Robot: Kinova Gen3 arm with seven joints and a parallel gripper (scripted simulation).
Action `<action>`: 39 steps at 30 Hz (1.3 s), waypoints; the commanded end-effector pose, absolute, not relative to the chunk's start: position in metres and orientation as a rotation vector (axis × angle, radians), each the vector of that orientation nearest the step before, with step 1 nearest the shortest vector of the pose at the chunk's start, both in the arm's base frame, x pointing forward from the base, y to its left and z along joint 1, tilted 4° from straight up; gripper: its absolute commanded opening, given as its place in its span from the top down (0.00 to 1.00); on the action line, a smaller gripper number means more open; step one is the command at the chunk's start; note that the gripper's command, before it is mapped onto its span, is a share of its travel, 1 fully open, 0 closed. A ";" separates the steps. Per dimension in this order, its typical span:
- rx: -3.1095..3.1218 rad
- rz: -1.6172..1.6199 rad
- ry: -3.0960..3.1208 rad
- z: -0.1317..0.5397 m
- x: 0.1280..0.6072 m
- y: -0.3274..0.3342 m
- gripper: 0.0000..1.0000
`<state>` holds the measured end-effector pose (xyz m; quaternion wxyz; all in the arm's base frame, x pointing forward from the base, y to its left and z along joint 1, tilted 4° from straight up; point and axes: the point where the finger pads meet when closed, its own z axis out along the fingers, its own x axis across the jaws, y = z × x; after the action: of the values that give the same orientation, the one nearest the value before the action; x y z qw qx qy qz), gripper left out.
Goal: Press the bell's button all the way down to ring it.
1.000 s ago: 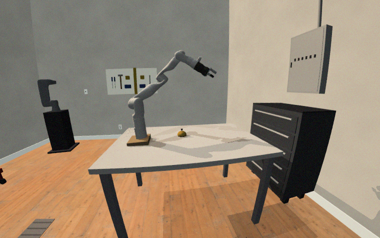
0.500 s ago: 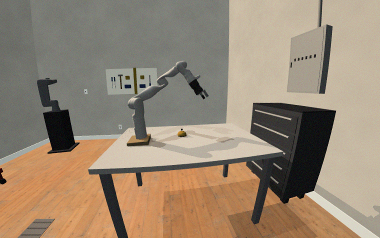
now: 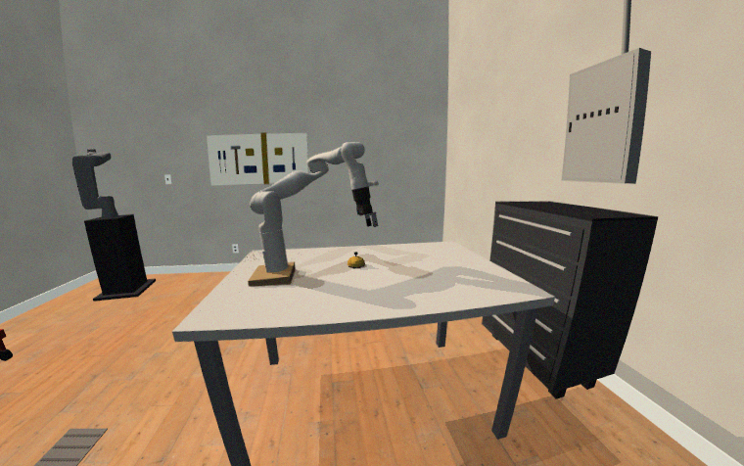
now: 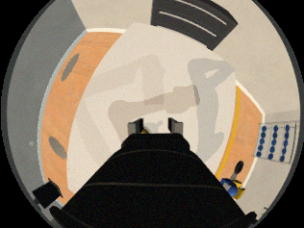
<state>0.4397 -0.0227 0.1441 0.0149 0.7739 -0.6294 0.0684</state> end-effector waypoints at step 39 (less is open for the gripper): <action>2.370 -0.070 -1.972 0.094 0.366 0.006 0.83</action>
<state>0.3660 0.0062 0.0934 0.0296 0.7681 -0.6392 -0.0231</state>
